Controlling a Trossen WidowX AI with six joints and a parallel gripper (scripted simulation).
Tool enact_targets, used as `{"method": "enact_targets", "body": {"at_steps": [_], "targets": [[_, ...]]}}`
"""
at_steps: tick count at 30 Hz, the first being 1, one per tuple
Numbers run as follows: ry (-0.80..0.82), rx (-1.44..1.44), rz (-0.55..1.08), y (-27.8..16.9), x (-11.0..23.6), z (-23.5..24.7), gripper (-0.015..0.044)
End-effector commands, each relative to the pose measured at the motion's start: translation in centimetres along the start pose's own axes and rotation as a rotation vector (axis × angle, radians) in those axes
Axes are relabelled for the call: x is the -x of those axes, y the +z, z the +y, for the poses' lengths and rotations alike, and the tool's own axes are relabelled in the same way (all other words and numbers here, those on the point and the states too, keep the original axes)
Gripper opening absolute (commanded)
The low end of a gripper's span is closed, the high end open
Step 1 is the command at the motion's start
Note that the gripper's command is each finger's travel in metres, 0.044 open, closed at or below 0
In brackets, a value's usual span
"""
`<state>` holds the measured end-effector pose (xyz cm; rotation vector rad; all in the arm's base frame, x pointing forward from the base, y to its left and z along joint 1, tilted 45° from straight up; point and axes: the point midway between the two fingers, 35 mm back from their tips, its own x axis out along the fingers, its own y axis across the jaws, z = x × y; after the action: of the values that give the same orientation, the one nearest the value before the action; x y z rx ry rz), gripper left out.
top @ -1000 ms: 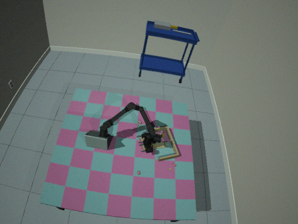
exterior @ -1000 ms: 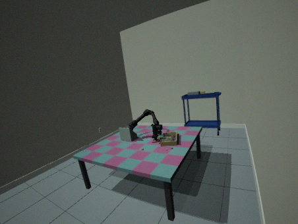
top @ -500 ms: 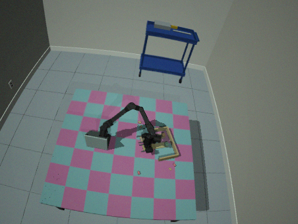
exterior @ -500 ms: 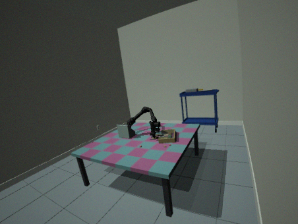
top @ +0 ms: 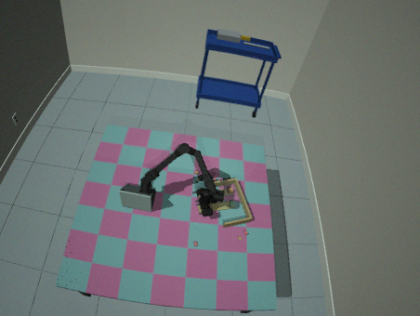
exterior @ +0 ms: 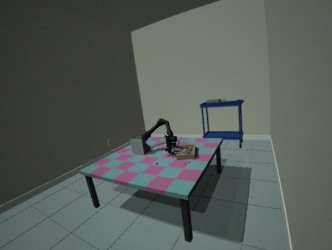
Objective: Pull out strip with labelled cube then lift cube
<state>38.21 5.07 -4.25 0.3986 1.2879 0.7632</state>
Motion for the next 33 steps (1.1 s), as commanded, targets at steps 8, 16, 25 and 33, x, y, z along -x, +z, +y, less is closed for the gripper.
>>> {"method": "enact_targets", "body": {"at_steps": [8,16,25,33], "targets": [[0.004,-0.002,0.012,-2.1,-0.3,0.0,0.0000],[0.004,-0.002,0.012,-3.3,-0.4,0.0,0.0000],[0.004,-0.003,0.013,-4.7,-0.4,-0.1,0.0000],[0.004,-0.003,0.014,-6.0,-0.4,-0.2,0.0000]]}}
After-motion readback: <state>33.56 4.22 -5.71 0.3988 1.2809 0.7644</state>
